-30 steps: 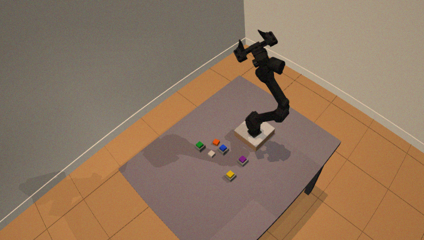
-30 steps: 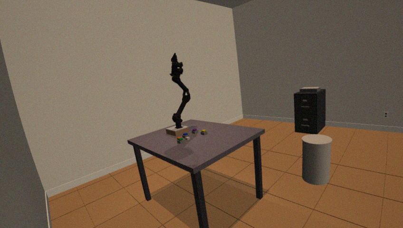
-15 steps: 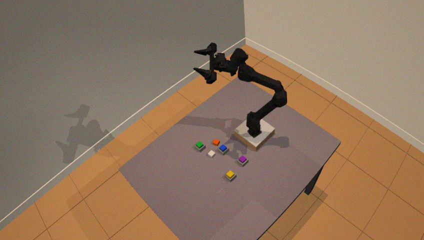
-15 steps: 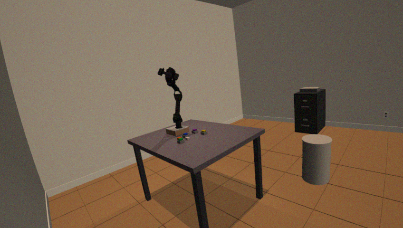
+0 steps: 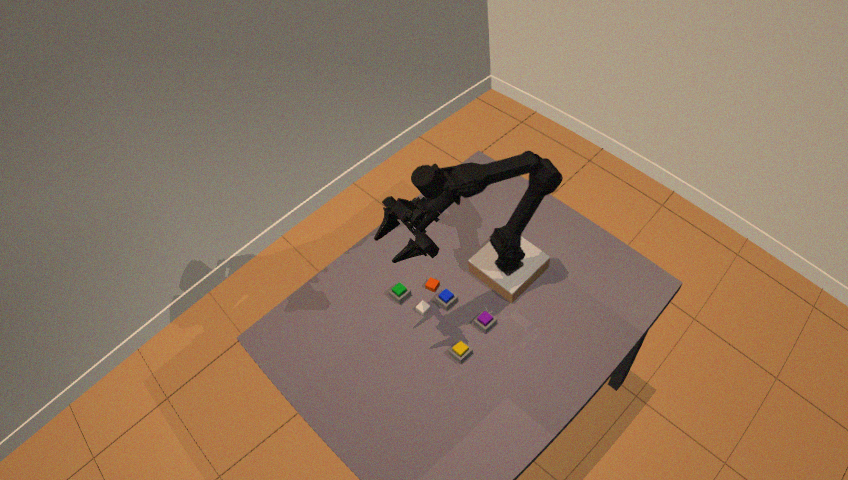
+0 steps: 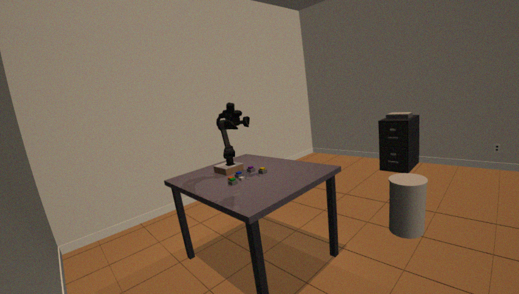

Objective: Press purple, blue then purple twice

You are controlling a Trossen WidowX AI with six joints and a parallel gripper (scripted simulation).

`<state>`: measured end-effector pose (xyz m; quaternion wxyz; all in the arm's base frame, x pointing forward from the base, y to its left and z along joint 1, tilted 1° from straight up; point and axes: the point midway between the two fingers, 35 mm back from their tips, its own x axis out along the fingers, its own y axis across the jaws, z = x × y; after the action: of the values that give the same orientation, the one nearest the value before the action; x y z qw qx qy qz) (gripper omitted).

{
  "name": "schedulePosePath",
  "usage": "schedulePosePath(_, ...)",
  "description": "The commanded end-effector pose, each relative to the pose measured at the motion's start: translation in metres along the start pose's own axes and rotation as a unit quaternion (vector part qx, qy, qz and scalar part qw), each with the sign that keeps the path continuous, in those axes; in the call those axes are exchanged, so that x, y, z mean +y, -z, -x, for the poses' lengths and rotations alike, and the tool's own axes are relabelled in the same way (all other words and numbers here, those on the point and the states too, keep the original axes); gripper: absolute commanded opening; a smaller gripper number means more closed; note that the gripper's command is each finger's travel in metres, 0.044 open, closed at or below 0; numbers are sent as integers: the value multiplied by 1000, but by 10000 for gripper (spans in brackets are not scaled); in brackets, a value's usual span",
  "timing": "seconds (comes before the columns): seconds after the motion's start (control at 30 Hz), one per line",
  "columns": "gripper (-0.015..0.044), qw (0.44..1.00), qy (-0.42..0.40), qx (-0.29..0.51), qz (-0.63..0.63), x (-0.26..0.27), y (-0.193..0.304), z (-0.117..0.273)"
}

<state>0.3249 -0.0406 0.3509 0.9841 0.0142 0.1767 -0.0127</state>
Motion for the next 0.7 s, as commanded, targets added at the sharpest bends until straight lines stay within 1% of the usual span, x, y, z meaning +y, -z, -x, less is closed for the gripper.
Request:
schedulePosePath(0.0, 400, 991, -43, 126, -26, 38, 66, -18)
schedulePosePath(0.1, 400, 971, -70, 225, -30, 69, 117, -17)
schedulePosePath(0.2, 400, 941, -84, 327, -20, 96, 169, -5)
schedulePosePath(0.3, 400, 899, -83, 430, 8, 115, 221, 20)
schedulePosePath(0.4, 400, 846, -65, 527, 54, 123, 268, 55)
schedulePosePath(0.47, 400, 827, -56, 555, 72, 122, 281, 68)
schedulePosePath(0.67, 400, 826, -55, 557, 74, 122, 282, 69)
